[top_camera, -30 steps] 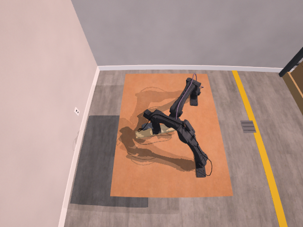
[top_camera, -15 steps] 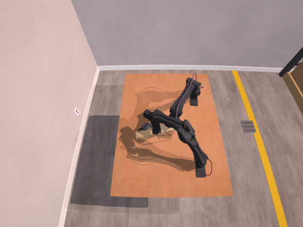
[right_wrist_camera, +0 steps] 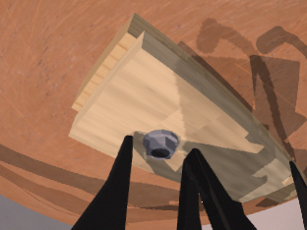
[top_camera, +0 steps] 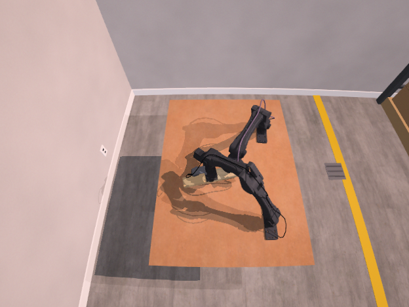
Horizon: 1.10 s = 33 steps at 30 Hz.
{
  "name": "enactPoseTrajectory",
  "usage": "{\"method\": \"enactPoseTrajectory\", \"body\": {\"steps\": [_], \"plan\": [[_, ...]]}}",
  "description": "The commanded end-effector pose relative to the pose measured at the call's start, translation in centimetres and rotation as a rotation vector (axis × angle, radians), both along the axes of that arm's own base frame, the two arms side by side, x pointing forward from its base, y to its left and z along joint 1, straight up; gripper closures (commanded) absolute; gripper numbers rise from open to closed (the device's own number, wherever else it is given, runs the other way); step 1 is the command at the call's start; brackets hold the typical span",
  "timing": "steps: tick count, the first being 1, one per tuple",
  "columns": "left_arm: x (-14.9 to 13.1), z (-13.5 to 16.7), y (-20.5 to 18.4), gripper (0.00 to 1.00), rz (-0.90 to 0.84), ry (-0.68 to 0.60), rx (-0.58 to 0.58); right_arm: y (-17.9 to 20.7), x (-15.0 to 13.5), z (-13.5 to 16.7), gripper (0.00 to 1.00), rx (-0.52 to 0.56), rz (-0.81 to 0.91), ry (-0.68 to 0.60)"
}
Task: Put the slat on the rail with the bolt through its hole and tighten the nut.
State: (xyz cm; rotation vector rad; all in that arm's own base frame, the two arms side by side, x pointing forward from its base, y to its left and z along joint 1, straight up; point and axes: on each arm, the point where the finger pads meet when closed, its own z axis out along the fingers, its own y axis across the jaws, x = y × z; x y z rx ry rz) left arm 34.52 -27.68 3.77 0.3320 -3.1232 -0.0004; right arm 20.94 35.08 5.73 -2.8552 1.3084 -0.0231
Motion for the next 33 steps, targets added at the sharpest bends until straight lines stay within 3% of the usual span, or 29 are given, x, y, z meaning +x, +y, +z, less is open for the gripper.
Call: {"method": "enactPoseTrajectory", "body": {"steps": [1, 23, 33], "plan": [[0.2, 0.5, -0.1, 0.28, 0.000, -0.012, -0.009, 0.3, 0.0, -0.2, 0.66, 0.016, 0.004, 0.008], [0.2, 0.5, -0.1, 0.28, 0.000, -0.012, -0.009, 0.3, 0.0, -0.7, 0.66, 0.016, 0.004, 0.008], [0.2, 0.5, -0.1, 0.28, 0.000, -0.012, -0.009, 0.5, 0.3, 0.4, 0.80, 0.027, 0.000, -0.016]]}}
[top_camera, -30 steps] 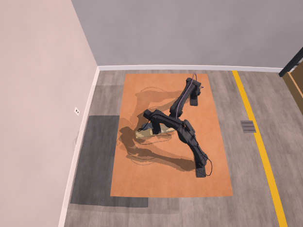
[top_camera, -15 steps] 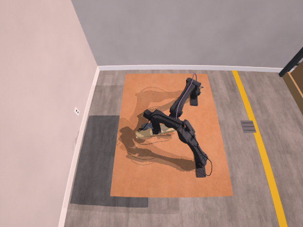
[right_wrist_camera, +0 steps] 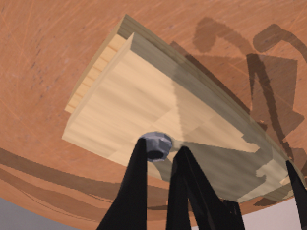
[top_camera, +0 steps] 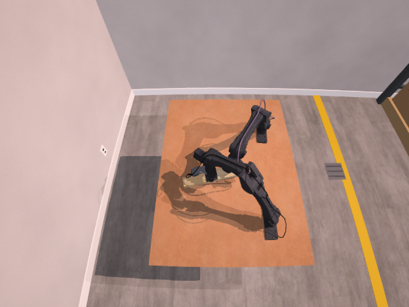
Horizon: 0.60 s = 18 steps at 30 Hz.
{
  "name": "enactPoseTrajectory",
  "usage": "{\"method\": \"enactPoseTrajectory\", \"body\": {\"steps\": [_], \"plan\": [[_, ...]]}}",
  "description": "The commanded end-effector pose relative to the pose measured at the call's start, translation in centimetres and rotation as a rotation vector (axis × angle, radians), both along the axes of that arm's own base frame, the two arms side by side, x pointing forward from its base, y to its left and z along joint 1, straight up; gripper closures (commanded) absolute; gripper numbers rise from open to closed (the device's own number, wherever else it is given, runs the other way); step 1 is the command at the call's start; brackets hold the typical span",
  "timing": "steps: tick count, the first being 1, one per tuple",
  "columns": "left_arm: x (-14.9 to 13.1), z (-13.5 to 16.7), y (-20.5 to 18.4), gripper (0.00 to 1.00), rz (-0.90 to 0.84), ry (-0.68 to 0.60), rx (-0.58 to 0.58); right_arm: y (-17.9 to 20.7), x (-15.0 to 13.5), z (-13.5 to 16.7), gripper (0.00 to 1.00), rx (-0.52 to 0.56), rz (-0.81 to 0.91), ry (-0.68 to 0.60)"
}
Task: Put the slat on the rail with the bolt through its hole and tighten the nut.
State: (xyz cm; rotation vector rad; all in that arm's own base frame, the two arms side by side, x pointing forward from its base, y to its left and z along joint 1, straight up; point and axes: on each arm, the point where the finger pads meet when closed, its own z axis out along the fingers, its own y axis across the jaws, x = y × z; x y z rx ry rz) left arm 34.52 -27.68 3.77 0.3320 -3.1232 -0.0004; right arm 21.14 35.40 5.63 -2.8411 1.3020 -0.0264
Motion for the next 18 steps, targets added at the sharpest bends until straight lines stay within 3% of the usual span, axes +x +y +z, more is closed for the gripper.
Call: {"method": "enactPoseTrajectory", "body": {"steps": [1, 8, 18], "plan": [[0.17, 0.52, -0.14, 0.28, 0.000, -0.012, -0.009, 0.23, 0.12, 0.51, 0.82, 0.014, 0.000, -0.007], [0.17, 0.52, -0.14, 0.28, 0.000, -0.012, -0.009, 0.23, 0.12, 0.51, 0.88, 0.014, 0.000, -0.007], [0.17, 0.52, -0.14, 0.28, 0.000, -0.012, -0.009, 0.23, 0.12, 0.51, 0.88, 0.014, 0.000, -0.007]]}}
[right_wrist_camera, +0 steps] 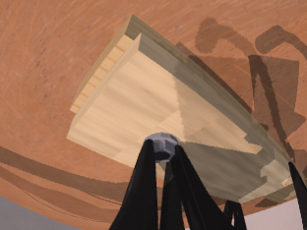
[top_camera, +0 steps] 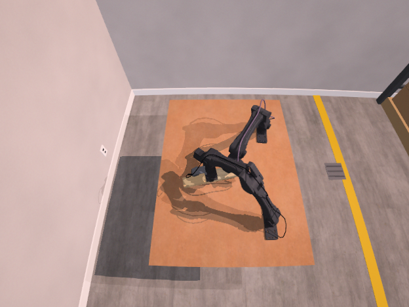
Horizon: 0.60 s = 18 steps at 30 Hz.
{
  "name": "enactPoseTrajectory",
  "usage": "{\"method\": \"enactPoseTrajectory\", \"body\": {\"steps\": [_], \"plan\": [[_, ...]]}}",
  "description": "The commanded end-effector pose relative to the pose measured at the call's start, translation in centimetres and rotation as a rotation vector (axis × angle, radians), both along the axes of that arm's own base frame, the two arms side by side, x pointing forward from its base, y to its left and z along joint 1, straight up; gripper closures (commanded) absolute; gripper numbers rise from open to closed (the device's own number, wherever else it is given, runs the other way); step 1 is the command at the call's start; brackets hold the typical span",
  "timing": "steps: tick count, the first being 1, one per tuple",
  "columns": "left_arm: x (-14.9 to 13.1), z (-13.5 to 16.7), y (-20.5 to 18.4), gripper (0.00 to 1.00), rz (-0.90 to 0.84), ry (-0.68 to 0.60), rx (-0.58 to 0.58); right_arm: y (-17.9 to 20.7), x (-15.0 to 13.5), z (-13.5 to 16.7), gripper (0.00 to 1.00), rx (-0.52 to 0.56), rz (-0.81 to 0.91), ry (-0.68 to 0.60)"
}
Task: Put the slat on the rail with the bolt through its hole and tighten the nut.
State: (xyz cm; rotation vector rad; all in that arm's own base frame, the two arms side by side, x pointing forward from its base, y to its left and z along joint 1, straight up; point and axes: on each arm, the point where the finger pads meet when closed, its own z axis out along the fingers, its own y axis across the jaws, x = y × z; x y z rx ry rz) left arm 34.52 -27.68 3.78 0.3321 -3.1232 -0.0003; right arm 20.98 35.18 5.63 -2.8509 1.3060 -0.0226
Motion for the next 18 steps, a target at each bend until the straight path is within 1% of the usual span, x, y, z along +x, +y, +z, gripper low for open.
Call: {"method": "enactPoseTrajectory", "body": {"steps": [1, 14, 18], "plan": [[0.17, 0.52, -0.14, 0.28, 0.000, -0.012, -0.009, 0.44, 0.28, 0.50, 0.88, 0.023, 0.000, -0.014], [0.17, 0.52, -0.14, 0.28, 0.000, -0.012, -0.009, 0.44, 0.28, 0.50, 0.88, 0.023, -0.007, -0.014], [0.17, 0.52, -0.14, 0.28, 0.000, -0.012, -0.009, 0.44, 0.28, 0.50, 0.88, 0.025, -0.138, -0.011]]}}
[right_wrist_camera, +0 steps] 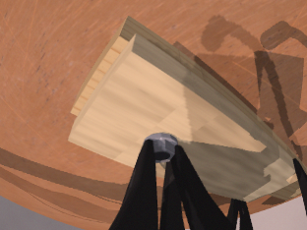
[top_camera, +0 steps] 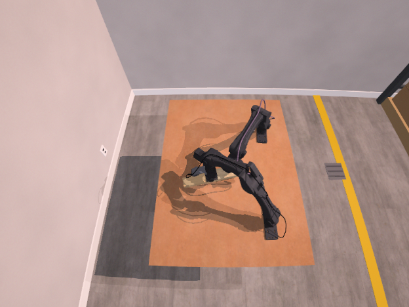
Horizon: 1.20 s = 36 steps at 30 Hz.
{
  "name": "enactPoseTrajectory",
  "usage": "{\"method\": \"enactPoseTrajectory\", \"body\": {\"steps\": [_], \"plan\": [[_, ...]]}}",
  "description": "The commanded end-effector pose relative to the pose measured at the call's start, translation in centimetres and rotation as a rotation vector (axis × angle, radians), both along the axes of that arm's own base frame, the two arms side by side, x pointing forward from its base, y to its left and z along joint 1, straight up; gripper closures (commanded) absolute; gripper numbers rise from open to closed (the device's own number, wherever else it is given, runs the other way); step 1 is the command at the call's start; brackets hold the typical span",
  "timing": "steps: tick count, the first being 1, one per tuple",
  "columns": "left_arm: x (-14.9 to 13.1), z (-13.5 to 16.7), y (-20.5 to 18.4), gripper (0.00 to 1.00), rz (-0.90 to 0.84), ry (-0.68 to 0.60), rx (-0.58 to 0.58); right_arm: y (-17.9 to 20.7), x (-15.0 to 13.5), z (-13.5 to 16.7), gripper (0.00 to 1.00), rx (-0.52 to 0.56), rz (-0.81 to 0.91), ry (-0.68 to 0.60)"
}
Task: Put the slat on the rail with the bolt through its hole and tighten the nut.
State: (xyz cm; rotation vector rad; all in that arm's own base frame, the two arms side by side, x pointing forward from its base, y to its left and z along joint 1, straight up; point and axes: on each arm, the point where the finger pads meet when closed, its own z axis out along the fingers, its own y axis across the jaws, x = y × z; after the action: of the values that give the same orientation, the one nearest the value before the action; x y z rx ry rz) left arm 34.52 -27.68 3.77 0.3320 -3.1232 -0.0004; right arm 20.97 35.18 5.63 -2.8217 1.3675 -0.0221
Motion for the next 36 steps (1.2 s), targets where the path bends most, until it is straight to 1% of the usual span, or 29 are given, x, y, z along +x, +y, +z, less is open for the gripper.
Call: {"method": "enactPoseTrajectory", "body": {"steps": [1, 2, 4, 19, 21, 36], "plan": [[0.17, 0.52, -0.14, 0.28, 0.000, -0.012, -0.009, 0.44, 0.29, 0.50, 0.88, 0.025, -0.134, -0.011], [0.17, 0.52, -0.14, 0.28, 0.000, -0.012, -0.009, 0.44, 0.29, 0.50, 0.88, 0.026, -0.174, -0.011], [0.17, 0.52, -0.14, 0.28, 0.000, -0.012, -0.009, 0.44, 0.29, 0.50, 0.88, 0.026, -0.174, -0.011], [0.17, 0.52, -0.14, 0.28, 0.000, -0.012, -0.009, 0.44, 0.29, 0.49, 0.88, 0.034, -0.768, -0.001], [0.17, 0.52, -0.14, 0.28, 0.000, -0.012, -0.009, 0.44, 0.29, 0.49, 0.88, 0.034, -0.768, -0.001], [0.17, 0.52, -0.14, 0.28, 0.000, -0.012, -0.009, 0.44, 0.29, 0.48, 0.88, 0.039, -1.362, 0.008]]}}
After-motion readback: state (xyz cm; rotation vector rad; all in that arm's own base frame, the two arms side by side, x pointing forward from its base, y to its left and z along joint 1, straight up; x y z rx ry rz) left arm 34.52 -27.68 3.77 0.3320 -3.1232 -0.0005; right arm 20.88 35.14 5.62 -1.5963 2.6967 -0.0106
